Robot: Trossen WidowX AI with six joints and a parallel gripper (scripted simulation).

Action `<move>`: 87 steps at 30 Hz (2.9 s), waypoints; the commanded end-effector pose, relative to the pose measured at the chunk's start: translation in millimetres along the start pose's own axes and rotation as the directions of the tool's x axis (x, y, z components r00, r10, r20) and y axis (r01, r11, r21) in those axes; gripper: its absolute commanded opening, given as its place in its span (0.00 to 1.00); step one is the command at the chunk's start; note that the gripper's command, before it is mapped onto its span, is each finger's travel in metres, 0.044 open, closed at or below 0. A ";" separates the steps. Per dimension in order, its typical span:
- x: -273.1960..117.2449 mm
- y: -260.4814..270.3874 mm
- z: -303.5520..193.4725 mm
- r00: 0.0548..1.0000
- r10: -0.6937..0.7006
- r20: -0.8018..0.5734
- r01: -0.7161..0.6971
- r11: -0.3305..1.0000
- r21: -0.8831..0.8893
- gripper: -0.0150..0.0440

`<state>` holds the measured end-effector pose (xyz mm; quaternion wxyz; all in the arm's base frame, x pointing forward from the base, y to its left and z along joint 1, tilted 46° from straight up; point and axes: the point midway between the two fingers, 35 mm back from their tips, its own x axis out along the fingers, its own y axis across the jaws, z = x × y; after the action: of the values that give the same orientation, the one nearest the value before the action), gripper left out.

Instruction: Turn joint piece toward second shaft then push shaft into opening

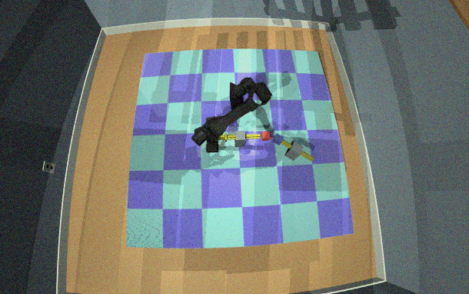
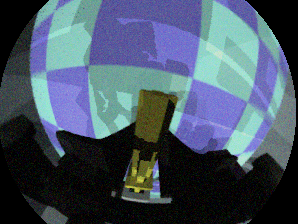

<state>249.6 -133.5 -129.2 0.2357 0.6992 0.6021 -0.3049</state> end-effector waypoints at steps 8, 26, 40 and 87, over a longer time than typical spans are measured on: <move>1.4 0.3 -18.8 1.000 -0.002 -0.004 0.002 1.000 0.002 0.25; 1.6 0.3 -43.9 1.000 -0.003 -0.006 0.003 1.000 0.002 0.25; 0.5 0.1 -46.5 1.000 -0.002 -0.002 0.002 1.000 0.003 0.25; -27.1 0.2 -46.3 1.000 -0.003 -0.005 0.003 1.000 0.002 1.00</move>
<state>254.1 -107.2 -89.1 0.2273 0.6987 0.6060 -0.3049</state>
